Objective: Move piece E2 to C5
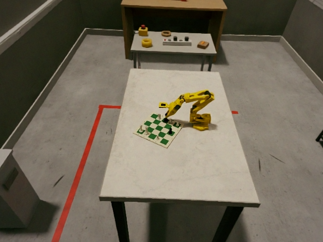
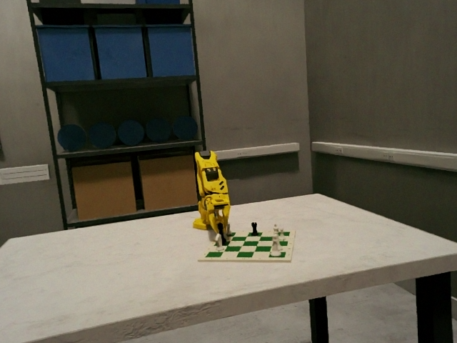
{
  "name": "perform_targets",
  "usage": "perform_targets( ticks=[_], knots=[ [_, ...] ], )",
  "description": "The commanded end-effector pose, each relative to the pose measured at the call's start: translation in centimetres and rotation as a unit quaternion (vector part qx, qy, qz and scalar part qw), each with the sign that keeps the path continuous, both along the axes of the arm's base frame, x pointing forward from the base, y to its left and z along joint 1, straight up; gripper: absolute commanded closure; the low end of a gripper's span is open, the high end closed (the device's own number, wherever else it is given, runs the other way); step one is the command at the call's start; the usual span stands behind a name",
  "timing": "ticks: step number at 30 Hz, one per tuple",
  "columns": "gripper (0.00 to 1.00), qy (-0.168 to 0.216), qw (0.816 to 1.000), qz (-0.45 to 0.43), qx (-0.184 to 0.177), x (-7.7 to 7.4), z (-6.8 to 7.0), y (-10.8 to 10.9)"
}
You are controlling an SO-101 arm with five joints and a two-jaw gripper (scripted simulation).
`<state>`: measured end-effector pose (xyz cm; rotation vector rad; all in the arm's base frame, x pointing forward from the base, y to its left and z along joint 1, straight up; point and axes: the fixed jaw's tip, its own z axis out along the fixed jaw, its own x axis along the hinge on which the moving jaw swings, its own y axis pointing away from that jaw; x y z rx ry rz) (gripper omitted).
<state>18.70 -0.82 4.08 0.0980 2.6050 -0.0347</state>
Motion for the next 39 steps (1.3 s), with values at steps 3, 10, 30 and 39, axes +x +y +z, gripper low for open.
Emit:
perform_targets(
  ticks=[3, 10, 30, 39],
  knots=[
    [1.0, -0.004, 1.0, 0.009, -0.001, 0.01, 0.15, 0.23],
    [1.0, -0.004, 1.0, 0.008, -0.001, 0.23, 0.56, 0.21],
    [1.0, -0.004, 1.0, 0.008, -0.001, 0.41, 0.83, 0.18],
    [1.0, -0.004, 1.0, 0.008, -0.001, 0.42, 0.54, 0.18]
  ],
)
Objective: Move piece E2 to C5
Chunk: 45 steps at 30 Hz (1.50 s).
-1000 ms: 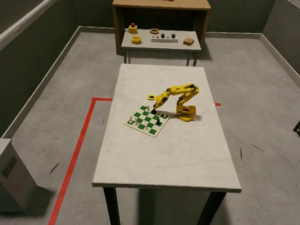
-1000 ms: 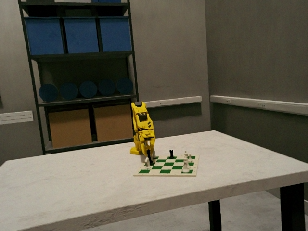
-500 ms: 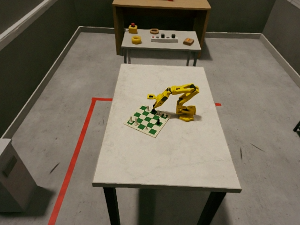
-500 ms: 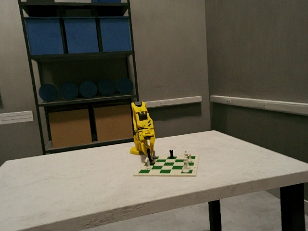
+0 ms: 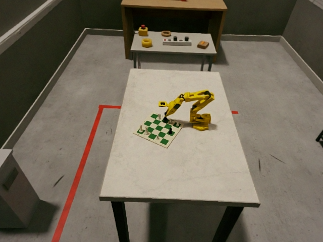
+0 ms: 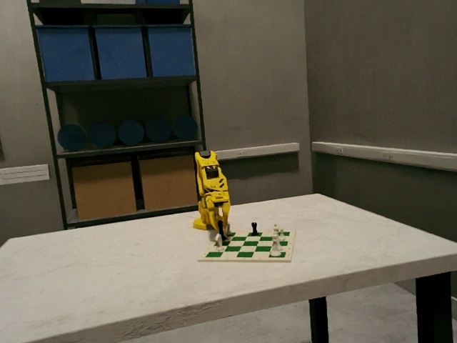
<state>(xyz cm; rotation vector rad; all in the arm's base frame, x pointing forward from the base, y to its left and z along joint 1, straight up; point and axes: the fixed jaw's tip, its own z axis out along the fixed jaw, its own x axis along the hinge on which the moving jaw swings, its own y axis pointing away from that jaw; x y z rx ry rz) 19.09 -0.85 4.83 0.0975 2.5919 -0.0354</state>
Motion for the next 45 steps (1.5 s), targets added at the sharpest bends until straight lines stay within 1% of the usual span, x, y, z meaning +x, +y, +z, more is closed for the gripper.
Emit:
perform_targets(
  ticks=[1, 9, 18, 25, 45],
  knots=[
    [1.0, 0.002, 1.0, 0.008, -0.001, 0.0, -0.3, 0.2],
    [1.0, 0.002, 1.0, 0.008, -0.001, 0.0, -0.7, 0.2],
    [1.0, 0.002, 1.0, 0.008, -0.001, 0.0, -0.8, 0.2],
    [1.0, 0.003, 1.0, 0.008, -0.001, -0.5, -1.6, 0.3],
    [1.0, 0.003, 1.0, 0.008, -0.001, -0.4, -1.5, 0.2]
  ],
)
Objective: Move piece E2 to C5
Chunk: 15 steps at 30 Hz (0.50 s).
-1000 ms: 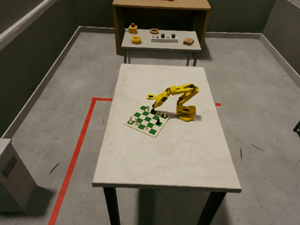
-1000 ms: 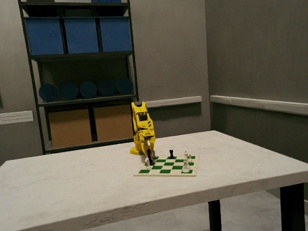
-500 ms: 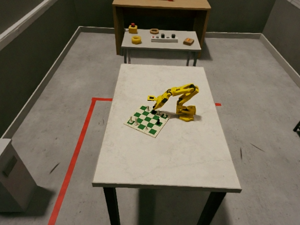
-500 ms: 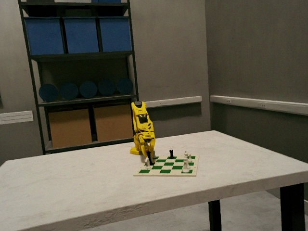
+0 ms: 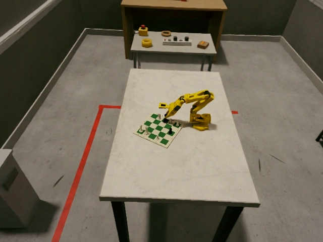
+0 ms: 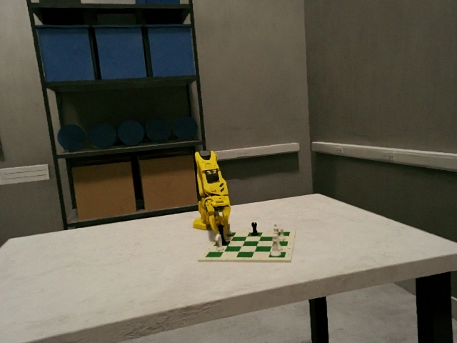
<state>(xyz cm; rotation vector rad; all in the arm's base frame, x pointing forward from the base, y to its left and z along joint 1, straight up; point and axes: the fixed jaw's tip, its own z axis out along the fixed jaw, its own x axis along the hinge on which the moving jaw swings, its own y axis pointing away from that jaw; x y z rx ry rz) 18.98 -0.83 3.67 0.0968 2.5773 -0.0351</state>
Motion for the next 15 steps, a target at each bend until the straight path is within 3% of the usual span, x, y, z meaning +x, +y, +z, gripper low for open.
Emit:
perform_targets(
  ticks=[1, 15],
  knots=[
    [1.0, 0.01, 1.0, 0.008, -0.001, -0.26, -0.36, 0.21],
    [1.0, 0.01, 1.0, 0.007, -0.001, -0.11, -0.24, 0.19]
  ],
)
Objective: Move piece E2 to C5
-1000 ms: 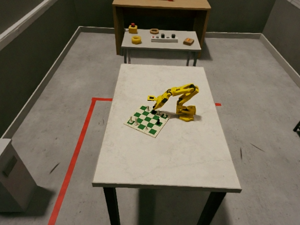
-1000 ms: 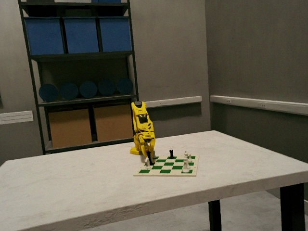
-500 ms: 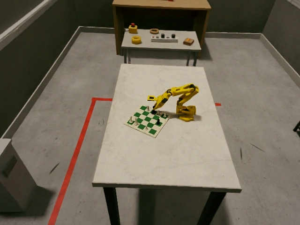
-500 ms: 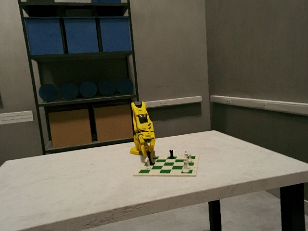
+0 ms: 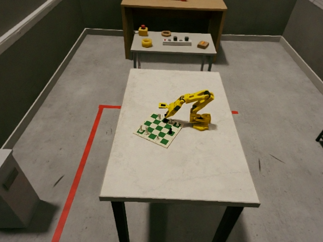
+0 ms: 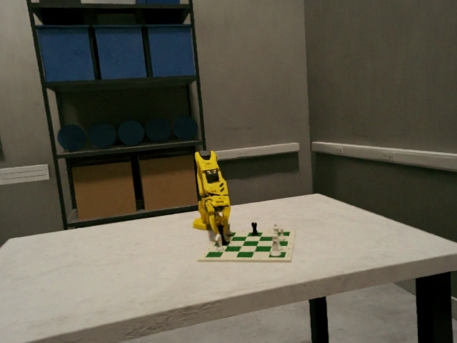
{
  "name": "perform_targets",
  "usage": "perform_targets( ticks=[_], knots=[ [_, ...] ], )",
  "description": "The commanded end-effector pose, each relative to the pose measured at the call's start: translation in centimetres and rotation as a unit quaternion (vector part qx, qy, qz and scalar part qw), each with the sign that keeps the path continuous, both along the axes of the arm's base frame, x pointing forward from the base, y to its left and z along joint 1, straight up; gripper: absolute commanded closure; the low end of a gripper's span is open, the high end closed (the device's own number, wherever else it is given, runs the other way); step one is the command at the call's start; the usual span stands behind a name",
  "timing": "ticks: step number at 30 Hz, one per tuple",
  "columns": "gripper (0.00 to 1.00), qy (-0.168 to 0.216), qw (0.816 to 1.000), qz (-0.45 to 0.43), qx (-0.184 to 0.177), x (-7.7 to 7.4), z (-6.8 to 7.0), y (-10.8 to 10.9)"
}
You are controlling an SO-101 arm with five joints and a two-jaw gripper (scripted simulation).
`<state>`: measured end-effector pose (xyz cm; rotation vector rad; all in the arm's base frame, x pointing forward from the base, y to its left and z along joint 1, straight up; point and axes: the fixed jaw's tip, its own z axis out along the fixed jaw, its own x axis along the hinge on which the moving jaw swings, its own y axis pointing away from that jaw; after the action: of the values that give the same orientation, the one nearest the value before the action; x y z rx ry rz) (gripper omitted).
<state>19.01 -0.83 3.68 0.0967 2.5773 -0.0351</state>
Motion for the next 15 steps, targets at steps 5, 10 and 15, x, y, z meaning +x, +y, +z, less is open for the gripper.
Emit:
perform_targets(
  ticks=[5, 10, 15],
  knots=[
    [1.0, 0.01, 1.0, 0.007, -0.001, -0.14, -0.25, 0.19],
    [0.97, 0.01, 1.0, 0.007, -0.001, -0.14, -0.25, 0.19],
    [0.92, 0.01, 1.0, 0.007, -0.001, -0.14, -0.25, 0.19]
  ],
)
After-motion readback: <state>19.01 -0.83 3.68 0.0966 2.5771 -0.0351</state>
